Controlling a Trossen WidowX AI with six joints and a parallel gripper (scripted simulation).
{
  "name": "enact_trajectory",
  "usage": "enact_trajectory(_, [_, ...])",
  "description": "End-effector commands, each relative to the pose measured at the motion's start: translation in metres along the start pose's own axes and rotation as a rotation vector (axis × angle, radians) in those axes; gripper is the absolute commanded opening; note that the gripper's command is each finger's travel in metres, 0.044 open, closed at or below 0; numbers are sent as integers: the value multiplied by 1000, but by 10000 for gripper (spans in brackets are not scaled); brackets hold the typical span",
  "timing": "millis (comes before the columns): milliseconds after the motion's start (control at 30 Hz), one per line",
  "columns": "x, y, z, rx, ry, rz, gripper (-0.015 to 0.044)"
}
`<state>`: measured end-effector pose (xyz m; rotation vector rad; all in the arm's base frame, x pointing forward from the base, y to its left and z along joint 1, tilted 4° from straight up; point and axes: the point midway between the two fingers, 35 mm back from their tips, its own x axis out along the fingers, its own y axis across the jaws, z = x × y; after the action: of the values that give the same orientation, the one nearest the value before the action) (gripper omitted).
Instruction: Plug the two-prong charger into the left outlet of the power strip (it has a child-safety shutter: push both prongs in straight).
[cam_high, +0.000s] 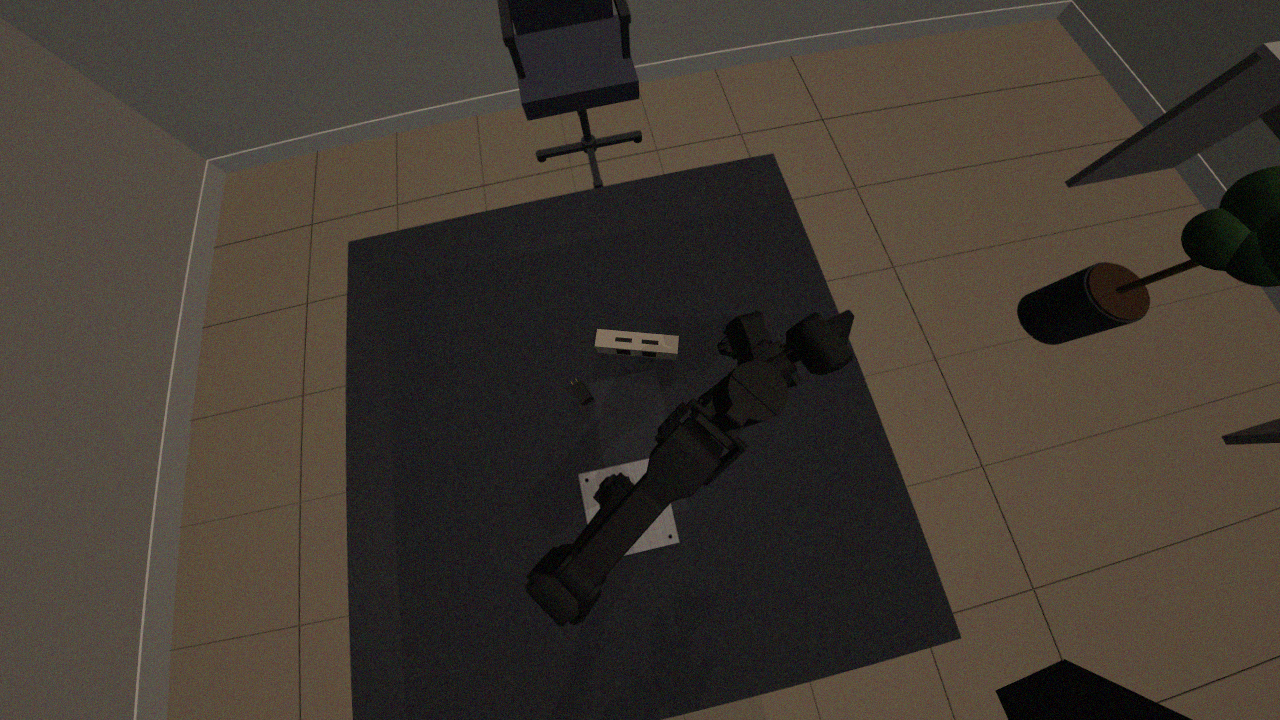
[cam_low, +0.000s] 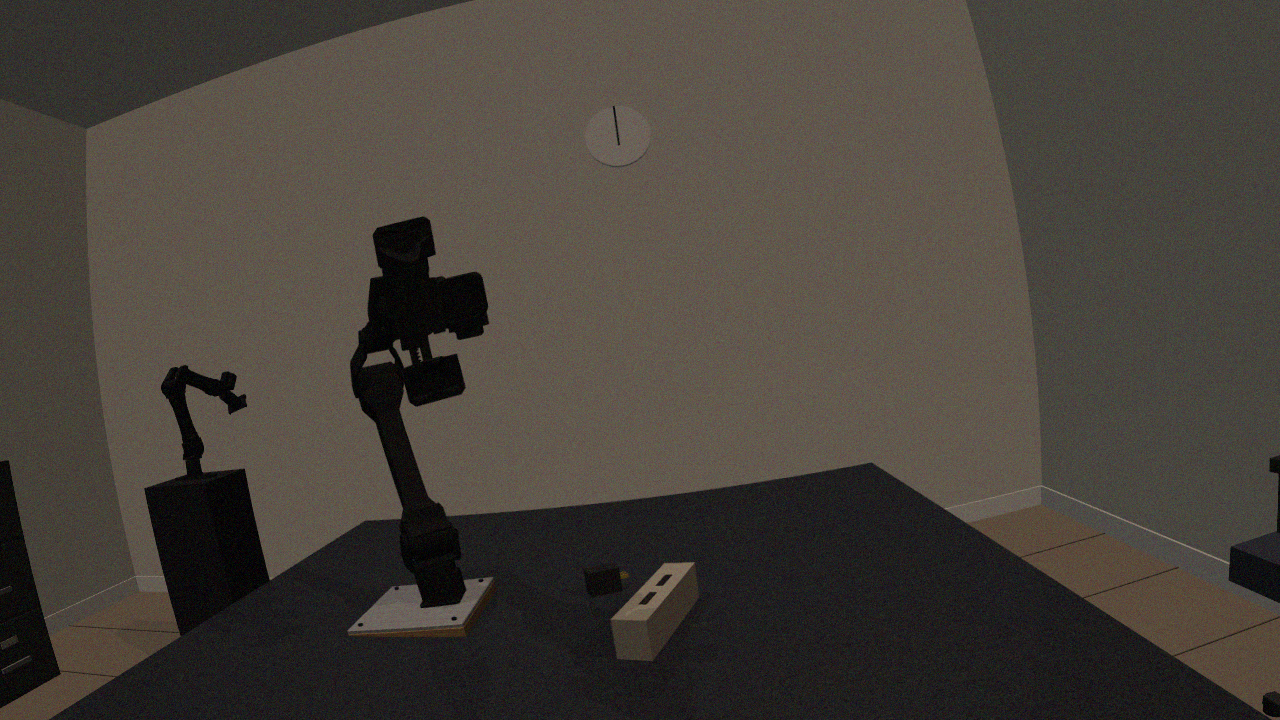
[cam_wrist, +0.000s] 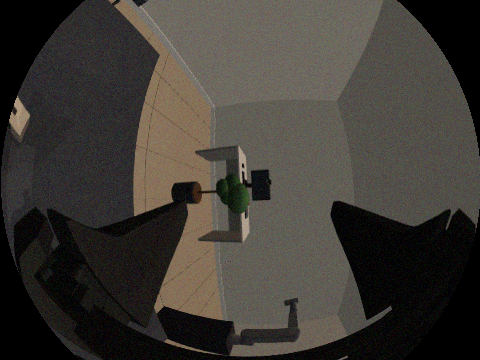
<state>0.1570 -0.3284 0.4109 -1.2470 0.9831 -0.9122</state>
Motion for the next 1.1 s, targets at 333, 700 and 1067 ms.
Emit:
enact_trajectory(333, [8,72,69,118,-159,268,440])
enact_trajectory(700, [-5,128,118,179,-235,484,440])
enact_trajectory(1067, [-32,182,160,208,-274,702,440])
